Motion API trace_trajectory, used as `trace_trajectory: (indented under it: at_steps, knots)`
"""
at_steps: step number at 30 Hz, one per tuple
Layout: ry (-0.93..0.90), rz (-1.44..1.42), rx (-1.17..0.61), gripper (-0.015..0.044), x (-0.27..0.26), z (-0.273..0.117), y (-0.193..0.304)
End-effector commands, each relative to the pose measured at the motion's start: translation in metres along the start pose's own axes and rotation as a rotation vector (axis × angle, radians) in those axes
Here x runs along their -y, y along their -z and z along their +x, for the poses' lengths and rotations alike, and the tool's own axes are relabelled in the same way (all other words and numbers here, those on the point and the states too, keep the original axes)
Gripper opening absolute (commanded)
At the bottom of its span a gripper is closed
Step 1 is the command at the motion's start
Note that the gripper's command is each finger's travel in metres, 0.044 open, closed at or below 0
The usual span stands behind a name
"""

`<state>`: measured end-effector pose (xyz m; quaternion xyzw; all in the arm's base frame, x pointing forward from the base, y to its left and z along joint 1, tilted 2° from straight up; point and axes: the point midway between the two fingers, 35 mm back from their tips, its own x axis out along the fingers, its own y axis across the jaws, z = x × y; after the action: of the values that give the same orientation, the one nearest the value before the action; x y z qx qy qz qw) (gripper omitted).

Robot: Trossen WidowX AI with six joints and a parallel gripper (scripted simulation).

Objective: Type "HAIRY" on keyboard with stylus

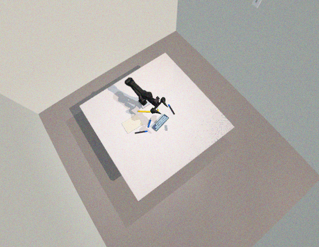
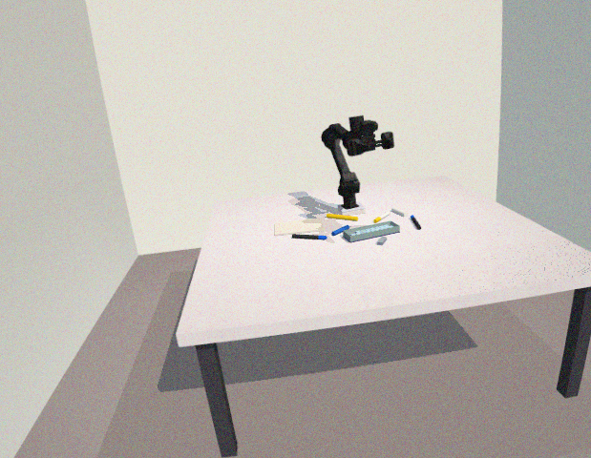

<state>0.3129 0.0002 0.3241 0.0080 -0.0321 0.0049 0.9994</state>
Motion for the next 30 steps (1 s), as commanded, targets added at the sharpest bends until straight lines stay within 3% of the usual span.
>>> trace_trajectory:
  at_steps: [1,9,17,23,30]
  knots:
    - [0.0,0.001,-0.012,0.0414,0.0,0.001,0.002]
    - [-0.003,0.022,-0.58,0.0204,-0.009,0.04,0.112]
    - [0.018,-0.003,-1.222,0.0,-0.016,0.02,0.222]
    - [0.039,-0.041,-1.601,0.0,-0.018,-0.012,0.267]
    - [0.04,-0.043,-1.615,0.0,-0.018,-0.013,0.268]
